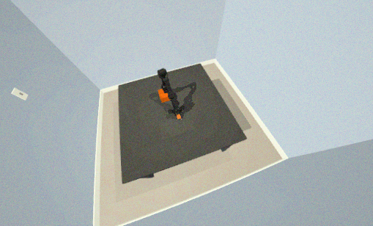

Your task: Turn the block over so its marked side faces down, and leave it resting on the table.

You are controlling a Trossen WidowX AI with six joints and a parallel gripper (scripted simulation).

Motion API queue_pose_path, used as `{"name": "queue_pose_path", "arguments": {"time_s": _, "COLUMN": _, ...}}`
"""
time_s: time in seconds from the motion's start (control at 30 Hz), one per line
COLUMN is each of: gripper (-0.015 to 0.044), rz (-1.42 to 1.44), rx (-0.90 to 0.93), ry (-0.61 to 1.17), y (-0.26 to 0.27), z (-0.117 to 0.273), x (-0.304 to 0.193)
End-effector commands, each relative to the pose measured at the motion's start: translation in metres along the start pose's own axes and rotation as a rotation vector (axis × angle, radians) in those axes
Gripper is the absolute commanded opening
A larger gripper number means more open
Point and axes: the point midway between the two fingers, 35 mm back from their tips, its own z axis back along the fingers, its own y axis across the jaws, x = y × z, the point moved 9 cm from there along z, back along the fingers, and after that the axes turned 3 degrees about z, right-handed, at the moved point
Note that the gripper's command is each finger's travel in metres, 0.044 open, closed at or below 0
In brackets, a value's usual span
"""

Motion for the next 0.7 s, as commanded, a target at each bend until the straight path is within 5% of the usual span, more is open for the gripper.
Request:
{"name": "queue_pose_path", "arguments": {"time_s": 0.0, "gripper": 0.0000, "rz": 0.004, "rx": -0.008, "ry": -0.046, "y": 0.000, "z": -0.006, "x": -0.006}}
{"name": "queue_pose_path", "arguments": {"time_s": 0.67, "gripper": 0.0000, "rz": 0.004, "rx": -0.023, "ry": -0.317, "y": 0.002, "z": -0.019, "x": -0.042}}
